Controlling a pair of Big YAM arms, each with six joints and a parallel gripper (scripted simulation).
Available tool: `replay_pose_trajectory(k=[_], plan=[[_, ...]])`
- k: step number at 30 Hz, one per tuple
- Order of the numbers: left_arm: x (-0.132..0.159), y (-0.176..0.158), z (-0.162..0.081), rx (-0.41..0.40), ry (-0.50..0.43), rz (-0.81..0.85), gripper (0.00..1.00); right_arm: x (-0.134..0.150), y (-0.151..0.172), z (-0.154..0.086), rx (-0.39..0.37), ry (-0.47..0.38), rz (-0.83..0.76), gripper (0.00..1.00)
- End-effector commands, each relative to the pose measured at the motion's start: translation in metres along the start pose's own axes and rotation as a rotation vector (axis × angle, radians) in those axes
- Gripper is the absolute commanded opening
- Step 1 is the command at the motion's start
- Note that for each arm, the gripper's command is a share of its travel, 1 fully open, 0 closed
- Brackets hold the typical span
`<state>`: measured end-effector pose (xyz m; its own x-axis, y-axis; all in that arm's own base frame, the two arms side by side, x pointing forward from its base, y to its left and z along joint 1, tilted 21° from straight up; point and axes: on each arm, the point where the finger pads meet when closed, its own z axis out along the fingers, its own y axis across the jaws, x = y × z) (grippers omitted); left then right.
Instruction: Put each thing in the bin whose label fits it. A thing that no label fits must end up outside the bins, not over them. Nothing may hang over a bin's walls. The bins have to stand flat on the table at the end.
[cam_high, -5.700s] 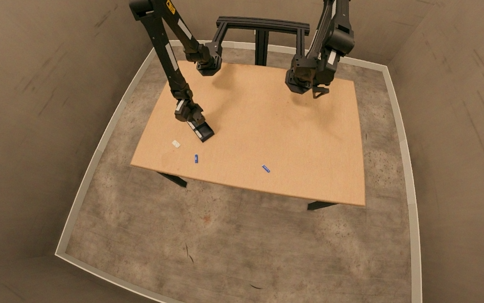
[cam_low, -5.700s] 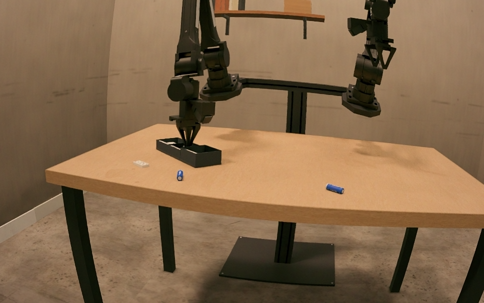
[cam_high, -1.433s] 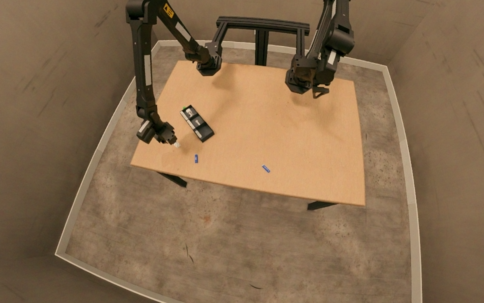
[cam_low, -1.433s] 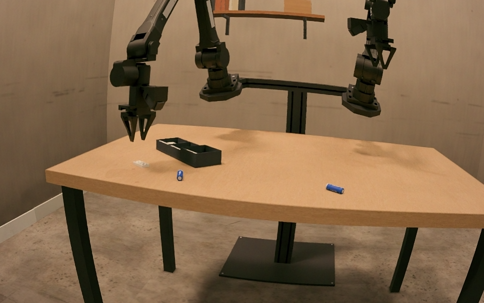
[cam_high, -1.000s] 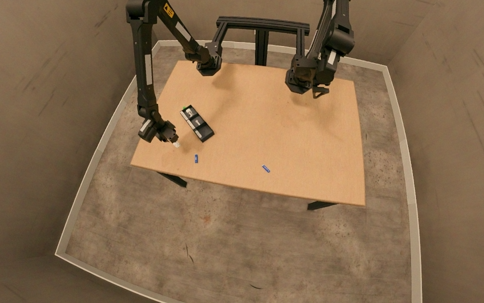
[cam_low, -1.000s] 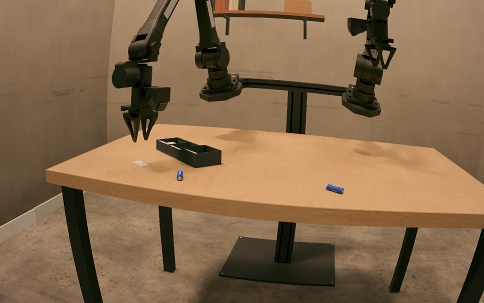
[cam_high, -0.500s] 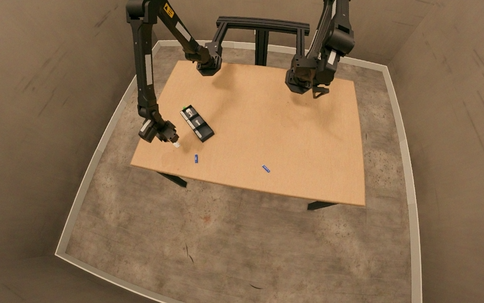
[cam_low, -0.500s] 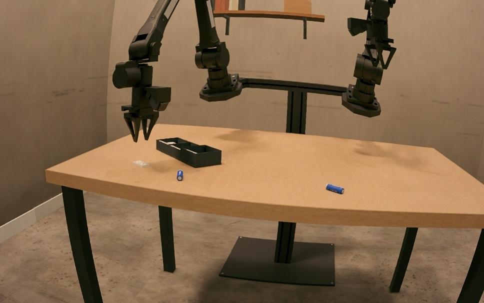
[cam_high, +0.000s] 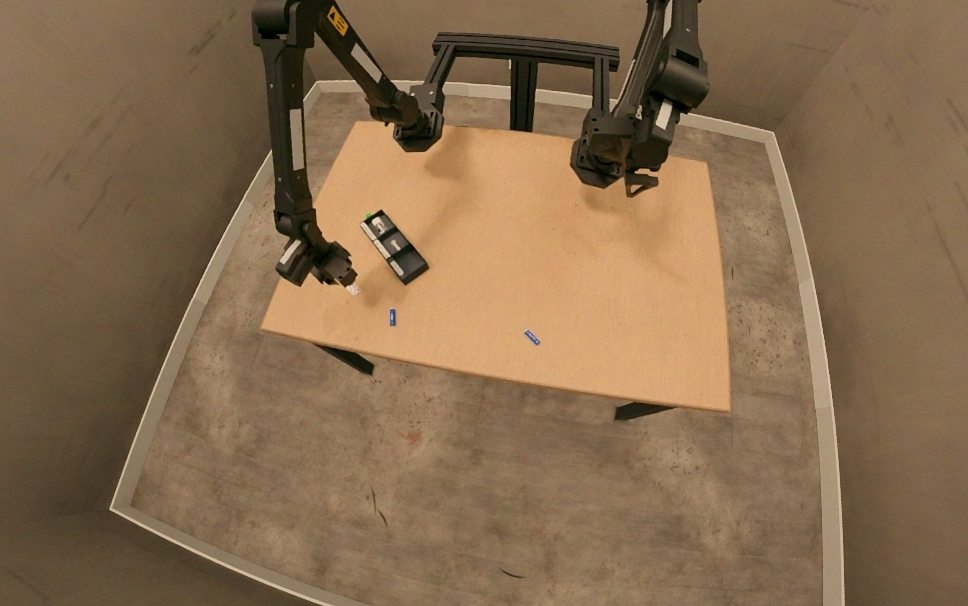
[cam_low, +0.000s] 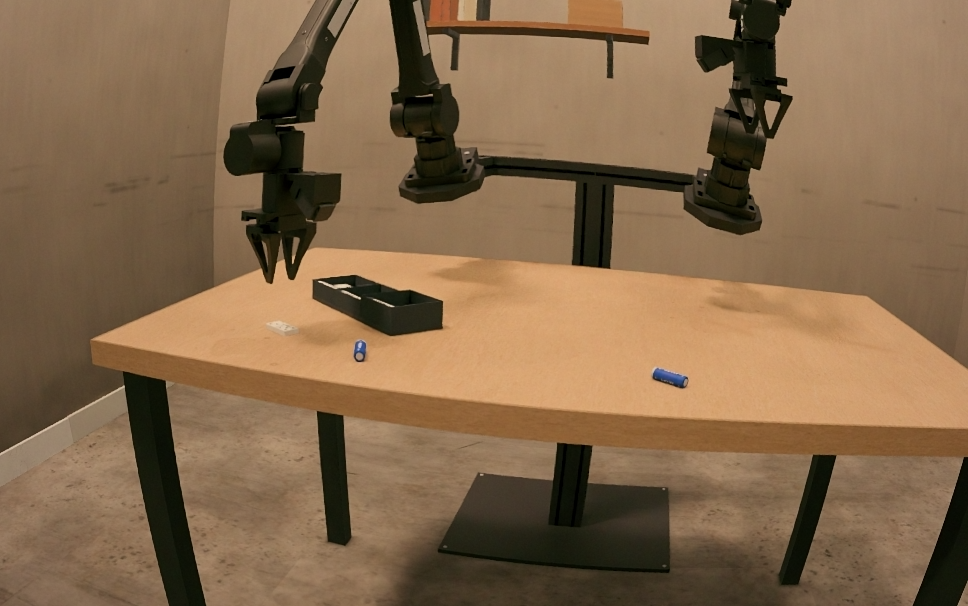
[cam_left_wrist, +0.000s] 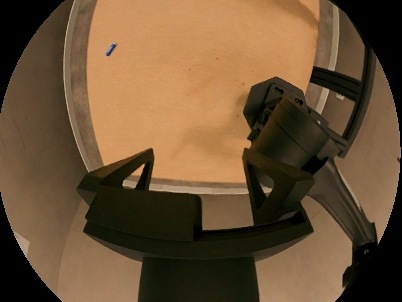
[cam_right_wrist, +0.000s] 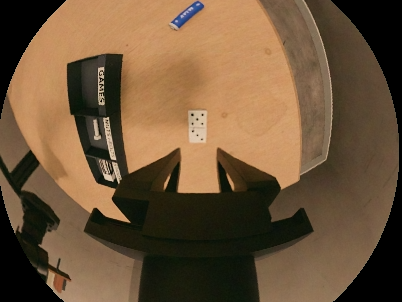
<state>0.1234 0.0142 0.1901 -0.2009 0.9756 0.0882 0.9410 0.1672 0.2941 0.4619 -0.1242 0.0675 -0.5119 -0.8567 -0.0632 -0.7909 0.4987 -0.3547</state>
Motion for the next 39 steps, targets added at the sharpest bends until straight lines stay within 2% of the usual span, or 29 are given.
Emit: replay_pose_trajectory(k=[1, 6, 7, 8, 10, 16, 22, 24, 25, 28, 31, 33, 39], plan=[[0.001, 0.015, -0.030, -0.067, -0.022, -0.009, 1.00, -0.010, -0.009, -0.015, 0.036, -0.015, -0.007, 0.39], [0.001, 0.015, -0.030, -0.067, -0.022, -0.009, 1.00, -0.008, -0.003, -0.012, 0.030, -0.013, -0.008, 0.39], [0.001, 0.015, -0.030, -0.067, -0.022, -0.009, 1.00, -0.007, 0.002, 0.004, 0.009, -0.006, -0.011, 0.39], [0.001, 0.015, -0.030, -0.067, -0.022, -0.009, 1.00, -0.007, -0.002, 0.009, 0.011, -0.006, -0.010, 0.39], [0.001, 0.015, -0.030, -0.067, -0.022, -0.009, 1.00, -0.007, -0.002, 0.009, 0.011, -0.006, -0.010, 0.39], [0.001, 0.015, -0.030, -0.067, -0.022, -0.009, 1.00, 0.002, 0.003, 0.036, 0.000, 0.001, -0.009, 0.39], [0.001, 0.015, -0.030, -0.067, -0.022, -0.009, 1.00, 0.002, -0.014, 0.054, 0.028, -0.007, -0.001, 0.39], [0.001, 0.015, -0.030, -0.067, -0.022, -0.009, 1.00, 0.001, -0.018, 0.054, 0.034, -0.009, -0.001, 0.39], [0.001, 0.015, -0.030, -0.067, -0.022, -0.009, 1.00, 0.000, -0.025, 0.044, 0.057, -0.015, 0.000, 0.39], [0.001, 0.015, -0.030, -0.067, -0.022, -0.009, 1.00, -0.001, -0.030, 0.037, 0.072, -0.019, 0.000, 0.39], [0.001, 0.015, -0.030, -0.067, -0.022, -0.009, 1.00, 0.000, -0.029, 0.037, 0.063, -0.017, 0.000, 0.39], [0.001, 0.015, -0.030, -0.067, -0.022, -0.009, 1.00, 0.002, -0.022, 0.055, 0.037, -0.009, -0.001, 0.39], [0.001, 0.015, -0.030, -0.067, -0.022, -0.009, 1.00, 0.004, -0.013, 0.067, 0.022, -0.005, -0.001, 0.39]])
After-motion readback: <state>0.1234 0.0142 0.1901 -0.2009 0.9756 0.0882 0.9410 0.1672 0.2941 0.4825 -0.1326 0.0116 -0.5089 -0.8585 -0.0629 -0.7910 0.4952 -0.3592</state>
